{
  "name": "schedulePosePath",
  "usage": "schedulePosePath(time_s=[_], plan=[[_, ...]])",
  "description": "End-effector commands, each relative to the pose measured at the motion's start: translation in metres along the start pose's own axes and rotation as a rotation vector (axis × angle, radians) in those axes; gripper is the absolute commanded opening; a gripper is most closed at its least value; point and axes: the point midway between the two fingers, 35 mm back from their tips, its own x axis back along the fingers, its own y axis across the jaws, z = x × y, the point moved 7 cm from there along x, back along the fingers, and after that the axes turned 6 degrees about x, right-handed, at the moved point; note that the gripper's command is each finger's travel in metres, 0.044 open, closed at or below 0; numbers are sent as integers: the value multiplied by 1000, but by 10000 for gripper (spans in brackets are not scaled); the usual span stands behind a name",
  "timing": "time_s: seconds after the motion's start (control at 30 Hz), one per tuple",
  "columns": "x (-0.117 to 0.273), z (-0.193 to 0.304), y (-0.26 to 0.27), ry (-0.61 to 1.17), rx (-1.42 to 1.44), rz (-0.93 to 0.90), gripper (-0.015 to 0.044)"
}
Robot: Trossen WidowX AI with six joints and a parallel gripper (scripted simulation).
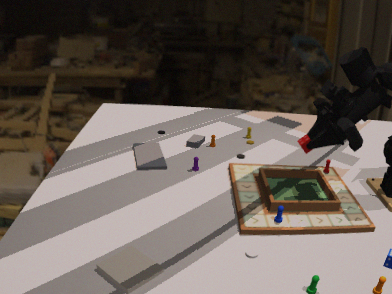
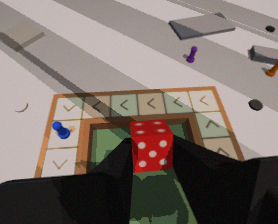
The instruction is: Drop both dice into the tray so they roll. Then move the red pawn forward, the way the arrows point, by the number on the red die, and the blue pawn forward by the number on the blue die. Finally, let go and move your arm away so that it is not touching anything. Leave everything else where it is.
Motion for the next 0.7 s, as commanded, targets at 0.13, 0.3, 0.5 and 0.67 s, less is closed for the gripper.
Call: schedulePosePath(time_s=[0.13, 0.3, 0.5, 0.67], plan=[[0, 0, 0, 0, 0, 0, 0], [0, 0, 0, 0, 0, 0, 53], [0, 0, 0, 0, 0, 0, 210], [22, -25, -2, -3, -3, 5, 341]])
